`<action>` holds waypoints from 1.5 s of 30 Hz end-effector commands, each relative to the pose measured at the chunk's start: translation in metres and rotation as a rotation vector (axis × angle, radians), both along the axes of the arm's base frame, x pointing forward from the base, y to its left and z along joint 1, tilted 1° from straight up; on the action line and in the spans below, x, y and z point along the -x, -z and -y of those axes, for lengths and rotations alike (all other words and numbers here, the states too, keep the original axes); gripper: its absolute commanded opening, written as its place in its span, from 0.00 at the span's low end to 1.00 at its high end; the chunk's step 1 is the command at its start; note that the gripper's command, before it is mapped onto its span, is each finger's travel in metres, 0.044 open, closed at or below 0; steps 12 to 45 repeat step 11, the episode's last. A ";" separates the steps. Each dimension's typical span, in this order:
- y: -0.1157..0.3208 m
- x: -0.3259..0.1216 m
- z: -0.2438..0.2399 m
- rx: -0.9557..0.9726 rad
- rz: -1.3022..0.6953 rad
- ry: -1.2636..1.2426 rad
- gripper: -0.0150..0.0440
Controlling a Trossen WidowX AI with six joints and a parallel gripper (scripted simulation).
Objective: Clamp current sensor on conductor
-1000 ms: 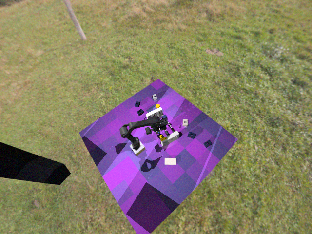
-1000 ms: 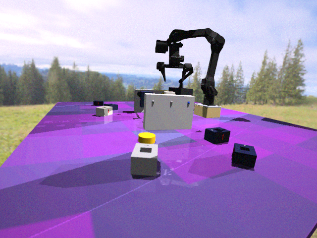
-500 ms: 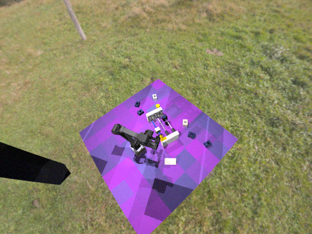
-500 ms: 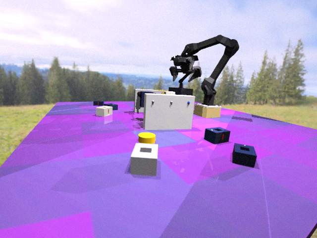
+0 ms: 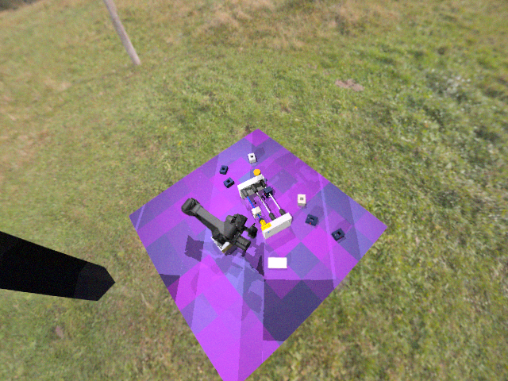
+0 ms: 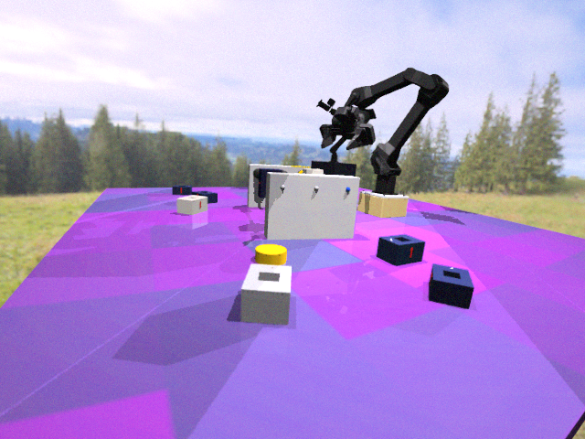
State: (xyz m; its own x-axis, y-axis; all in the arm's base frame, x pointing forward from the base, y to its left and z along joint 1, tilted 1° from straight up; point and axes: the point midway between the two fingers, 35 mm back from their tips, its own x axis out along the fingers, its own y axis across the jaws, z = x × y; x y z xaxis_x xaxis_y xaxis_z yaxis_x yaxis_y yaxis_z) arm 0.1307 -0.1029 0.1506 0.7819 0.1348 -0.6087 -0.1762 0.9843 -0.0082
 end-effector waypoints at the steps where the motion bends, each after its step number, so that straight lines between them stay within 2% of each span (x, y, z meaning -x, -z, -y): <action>1: 0.000 0.001 0.001 0.004 -0.007 0.001 1.00; 6: 0.000 0.000 0.001 0.004 -0.013 -0.007 1.00; 10: 0.001 -0.008 0.000 0.017 -0.140 -0.155 1.00; 11: 0.002 -0.002 -0.001 -0.001 -0.058 -0.061 1.00; 45: 0.002 -0.002 -0.001 -0.001 -0.058 -0.061 1.00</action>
